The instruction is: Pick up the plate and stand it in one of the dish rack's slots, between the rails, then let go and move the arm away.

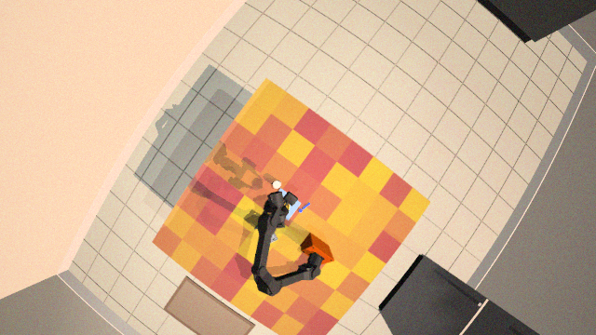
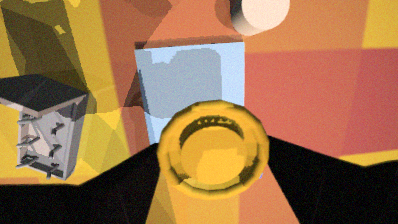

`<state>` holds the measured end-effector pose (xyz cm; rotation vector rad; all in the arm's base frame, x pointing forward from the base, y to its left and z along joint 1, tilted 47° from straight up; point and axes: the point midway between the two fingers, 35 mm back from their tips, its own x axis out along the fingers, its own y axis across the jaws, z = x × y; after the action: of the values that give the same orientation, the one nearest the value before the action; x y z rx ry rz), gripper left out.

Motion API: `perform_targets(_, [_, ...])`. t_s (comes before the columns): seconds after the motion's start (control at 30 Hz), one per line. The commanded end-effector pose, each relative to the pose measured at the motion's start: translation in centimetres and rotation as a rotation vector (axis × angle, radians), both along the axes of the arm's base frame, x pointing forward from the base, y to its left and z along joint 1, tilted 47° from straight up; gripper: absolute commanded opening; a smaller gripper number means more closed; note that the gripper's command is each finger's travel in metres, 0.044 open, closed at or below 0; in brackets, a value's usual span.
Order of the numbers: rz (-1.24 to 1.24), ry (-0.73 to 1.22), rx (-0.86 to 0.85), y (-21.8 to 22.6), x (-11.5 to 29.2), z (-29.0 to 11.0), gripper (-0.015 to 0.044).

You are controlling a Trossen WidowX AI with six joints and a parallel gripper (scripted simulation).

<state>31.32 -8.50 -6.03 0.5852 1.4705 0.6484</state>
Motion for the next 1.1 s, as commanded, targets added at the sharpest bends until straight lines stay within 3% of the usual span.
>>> perform_targets(0.0, [0.002,-0.006,-0.001,-1.9,0.1,1.7,0.0000])
perform_targets(0.47, [-0.014,0.008,0.008,-4.3,0.0,4.6,0.0000])
perform_targets(1.07, [-0.450,0.449,-0.001,1.3,-1.3,12.4,0.0000])
